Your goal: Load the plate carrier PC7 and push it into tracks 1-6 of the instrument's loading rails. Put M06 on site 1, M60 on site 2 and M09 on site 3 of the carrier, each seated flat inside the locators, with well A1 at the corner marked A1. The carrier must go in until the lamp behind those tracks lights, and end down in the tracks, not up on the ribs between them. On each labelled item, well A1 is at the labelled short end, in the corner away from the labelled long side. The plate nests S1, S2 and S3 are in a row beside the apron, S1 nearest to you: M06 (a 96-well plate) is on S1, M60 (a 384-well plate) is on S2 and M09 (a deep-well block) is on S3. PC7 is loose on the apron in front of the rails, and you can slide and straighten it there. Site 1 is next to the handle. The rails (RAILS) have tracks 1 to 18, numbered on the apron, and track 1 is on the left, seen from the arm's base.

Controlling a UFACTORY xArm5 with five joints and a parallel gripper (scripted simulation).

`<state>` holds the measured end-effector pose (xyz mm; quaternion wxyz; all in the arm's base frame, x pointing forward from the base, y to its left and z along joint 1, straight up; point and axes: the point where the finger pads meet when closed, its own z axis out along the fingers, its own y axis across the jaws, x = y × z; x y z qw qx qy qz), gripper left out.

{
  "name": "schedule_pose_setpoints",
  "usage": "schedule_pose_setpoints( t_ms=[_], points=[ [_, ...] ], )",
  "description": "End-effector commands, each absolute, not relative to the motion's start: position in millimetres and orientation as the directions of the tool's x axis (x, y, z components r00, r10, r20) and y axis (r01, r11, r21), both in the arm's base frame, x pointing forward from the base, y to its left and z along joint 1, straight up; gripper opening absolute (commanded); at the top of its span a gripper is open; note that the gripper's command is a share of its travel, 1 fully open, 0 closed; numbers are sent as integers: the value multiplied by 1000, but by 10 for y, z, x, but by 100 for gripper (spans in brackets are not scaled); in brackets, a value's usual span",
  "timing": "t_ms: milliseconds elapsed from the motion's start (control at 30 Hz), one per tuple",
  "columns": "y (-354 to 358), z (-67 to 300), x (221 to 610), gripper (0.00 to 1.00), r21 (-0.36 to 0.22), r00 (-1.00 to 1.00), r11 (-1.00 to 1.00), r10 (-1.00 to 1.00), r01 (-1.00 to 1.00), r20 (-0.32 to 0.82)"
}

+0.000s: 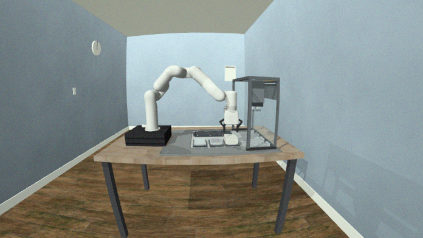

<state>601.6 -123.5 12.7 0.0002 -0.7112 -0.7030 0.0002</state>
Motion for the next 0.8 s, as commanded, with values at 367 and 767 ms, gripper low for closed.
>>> schedule_pose_setpoints(
  t_ms=[367,767],
  points=[
    [-1238,86,6031,100,5,11,-12,1000,1000,5],
    [-1238,6,6031,100,5,11,-12,1000,1000,5]
  ],
)
